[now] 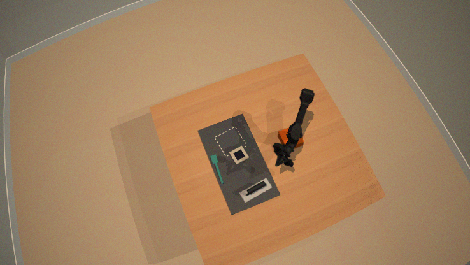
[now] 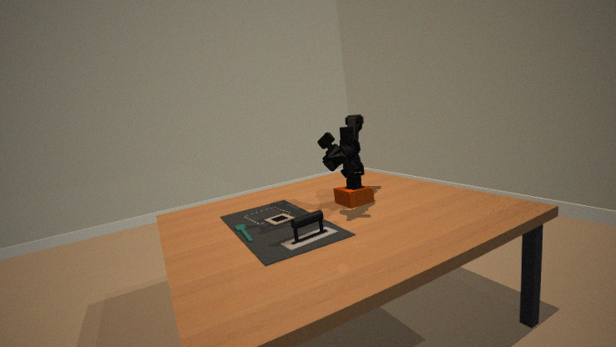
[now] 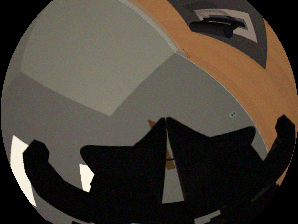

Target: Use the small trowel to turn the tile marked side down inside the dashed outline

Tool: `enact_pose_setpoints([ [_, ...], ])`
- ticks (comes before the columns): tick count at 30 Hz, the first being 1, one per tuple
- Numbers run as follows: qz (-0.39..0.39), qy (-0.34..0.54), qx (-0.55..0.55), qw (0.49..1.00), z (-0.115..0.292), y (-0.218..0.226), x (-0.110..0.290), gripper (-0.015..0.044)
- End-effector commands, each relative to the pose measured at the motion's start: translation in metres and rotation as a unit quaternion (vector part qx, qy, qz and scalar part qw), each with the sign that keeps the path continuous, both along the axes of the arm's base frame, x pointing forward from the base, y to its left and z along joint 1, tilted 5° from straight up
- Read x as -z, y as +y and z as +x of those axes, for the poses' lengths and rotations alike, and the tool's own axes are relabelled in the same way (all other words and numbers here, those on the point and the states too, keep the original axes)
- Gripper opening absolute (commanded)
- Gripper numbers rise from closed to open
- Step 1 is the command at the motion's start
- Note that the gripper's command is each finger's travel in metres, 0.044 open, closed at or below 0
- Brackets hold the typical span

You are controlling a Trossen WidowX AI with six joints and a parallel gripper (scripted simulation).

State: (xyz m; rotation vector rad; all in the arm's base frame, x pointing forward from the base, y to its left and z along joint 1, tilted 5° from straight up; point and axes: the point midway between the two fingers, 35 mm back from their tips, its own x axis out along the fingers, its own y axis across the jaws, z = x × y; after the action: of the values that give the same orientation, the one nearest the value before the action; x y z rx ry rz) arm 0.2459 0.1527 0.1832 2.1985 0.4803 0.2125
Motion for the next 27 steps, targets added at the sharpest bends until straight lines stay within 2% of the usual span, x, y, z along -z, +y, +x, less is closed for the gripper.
enact_pose_setpoints([
  [1,0.0,0.0,0.0,1.0,0.0,0.0,0.0,0.0053],
  [3,0.0,0.0,0.0,1.0,0.0,0.0,0.0,0.01],
  [24,0.0,0.0,0.0,1.0,0.0,0.0,0.0,0.01],
  [27,0.0,0.0,0.0,1.0,0.0,0.0,0.0,0.0021],
])
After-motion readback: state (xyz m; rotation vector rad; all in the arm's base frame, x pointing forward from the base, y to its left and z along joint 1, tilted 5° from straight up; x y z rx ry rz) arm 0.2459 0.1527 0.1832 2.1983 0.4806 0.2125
